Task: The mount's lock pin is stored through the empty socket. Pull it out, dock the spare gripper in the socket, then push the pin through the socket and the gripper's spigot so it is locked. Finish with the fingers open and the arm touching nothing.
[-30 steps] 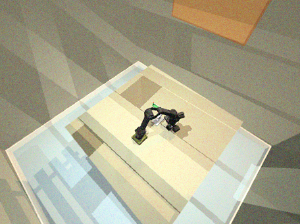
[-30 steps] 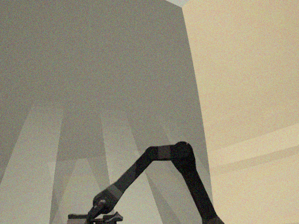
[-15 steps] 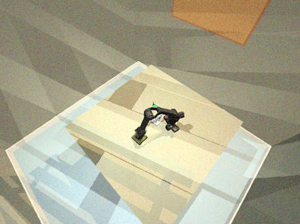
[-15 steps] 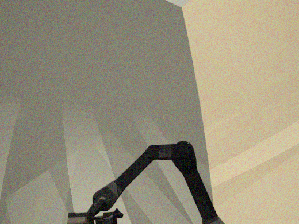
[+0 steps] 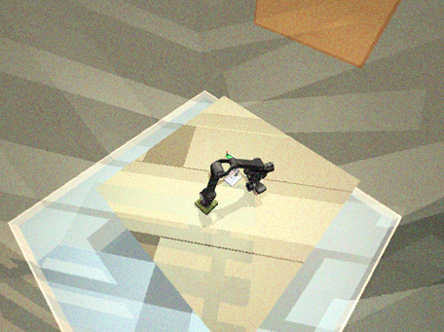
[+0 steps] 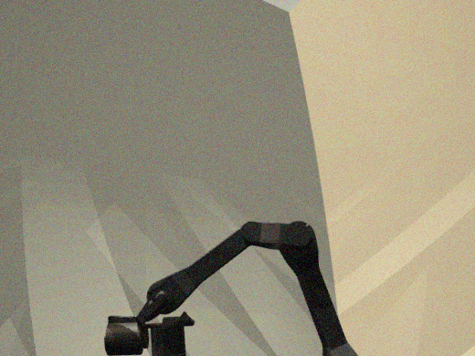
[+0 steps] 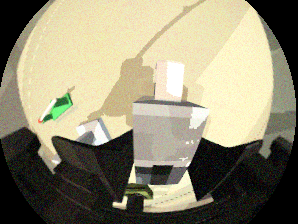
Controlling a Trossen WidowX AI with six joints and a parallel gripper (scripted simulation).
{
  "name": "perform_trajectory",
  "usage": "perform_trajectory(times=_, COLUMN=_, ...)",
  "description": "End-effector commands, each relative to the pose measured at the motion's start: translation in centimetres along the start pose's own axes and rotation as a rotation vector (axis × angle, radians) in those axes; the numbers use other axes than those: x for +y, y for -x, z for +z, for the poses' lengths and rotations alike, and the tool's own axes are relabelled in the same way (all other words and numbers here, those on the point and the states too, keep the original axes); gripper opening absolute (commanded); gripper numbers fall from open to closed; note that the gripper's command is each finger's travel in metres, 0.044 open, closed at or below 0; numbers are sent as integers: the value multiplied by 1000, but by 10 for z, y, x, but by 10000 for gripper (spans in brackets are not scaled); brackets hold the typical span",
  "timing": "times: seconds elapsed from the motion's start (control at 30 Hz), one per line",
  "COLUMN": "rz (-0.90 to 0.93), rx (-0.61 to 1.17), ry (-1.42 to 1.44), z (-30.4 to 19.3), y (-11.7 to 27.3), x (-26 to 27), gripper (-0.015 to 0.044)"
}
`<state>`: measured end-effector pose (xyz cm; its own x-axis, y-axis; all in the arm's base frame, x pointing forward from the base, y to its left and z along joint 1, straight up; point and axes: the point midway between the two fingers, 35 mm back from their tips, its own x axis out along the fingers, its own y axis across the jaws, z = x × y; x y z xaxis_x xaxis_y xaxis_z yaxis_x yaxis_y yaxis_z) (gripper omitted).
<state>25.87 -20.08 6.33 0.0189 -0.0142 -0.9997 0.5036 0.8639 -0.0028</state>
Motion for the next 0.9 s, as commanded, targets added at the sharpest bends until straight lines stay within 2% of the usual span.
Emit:
perform_trajectory(times=0.0, rz=-2, rx=-5, ry=-91, z=-1, y=5, x=-2, gripper=0)
perform_trajectory(times=0.27, rz=-2, rx=-6, ry=-125, z=-1, y=5, x=-2, gripper=0)
perform_trajectory(times=0.6, rz=-2, rx=-5, ry=-125, z=-3, y=-26, x=-2, gripper=0)
perform_trajectory(times=0.87, rz=-2, rx=-5, ry=-125, z=-2, y=-32, x=-2, gripper=0)
